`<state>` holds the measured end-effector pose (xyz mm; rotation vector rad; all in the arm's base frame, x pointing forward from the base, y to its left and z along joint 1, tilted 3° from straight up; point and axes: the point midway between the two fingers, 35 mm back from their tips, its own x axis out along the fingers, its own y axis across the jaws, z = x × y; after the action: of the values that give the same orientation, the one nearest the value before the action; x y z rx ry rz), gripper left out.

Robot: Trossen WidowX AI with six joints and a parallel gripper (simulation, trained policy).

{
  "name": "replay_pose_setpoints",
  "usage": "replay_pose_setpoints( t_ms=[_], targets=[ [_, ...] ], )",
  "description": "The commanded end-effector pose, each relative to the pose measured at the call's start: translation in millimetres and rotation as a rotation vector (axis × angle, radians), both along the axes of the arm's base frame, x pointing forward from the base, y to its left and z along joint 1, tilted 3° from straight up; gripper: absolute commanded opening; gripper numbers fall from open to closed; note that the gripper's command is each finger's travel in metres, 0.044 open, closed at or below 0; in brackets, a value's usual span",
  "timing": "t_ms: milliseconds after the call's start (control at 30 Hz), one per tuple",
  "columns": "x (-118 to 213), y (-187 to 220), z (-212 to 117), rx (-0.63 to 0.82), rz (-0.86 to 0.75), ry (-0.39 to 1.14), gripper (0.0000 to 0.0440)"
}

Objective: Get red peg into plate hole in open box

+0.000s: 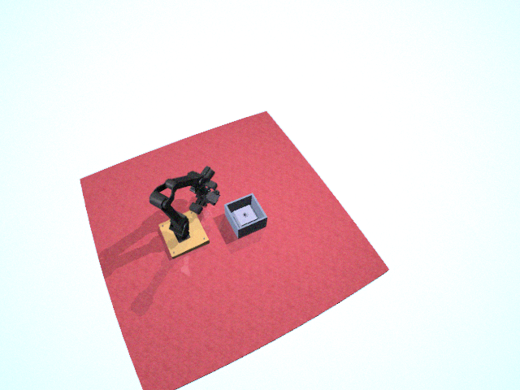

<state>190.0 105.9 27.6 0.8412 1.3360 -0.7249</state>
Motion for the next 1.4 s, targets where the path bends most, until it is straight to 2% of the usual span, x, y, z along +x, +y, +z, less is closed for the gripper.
replay_pose_setpoints(
  t_ms=[0, 700, 1367],
  targets=[
    [10, -5, 13, -0.026, 0.028, -0.045, 0.0],
    [65, -49, 89, -0.16, 0.079, -0.187, 0.0],
    [108, -123, 98, -0.21, -0.027, -0.195, 0.0]
  ],
)
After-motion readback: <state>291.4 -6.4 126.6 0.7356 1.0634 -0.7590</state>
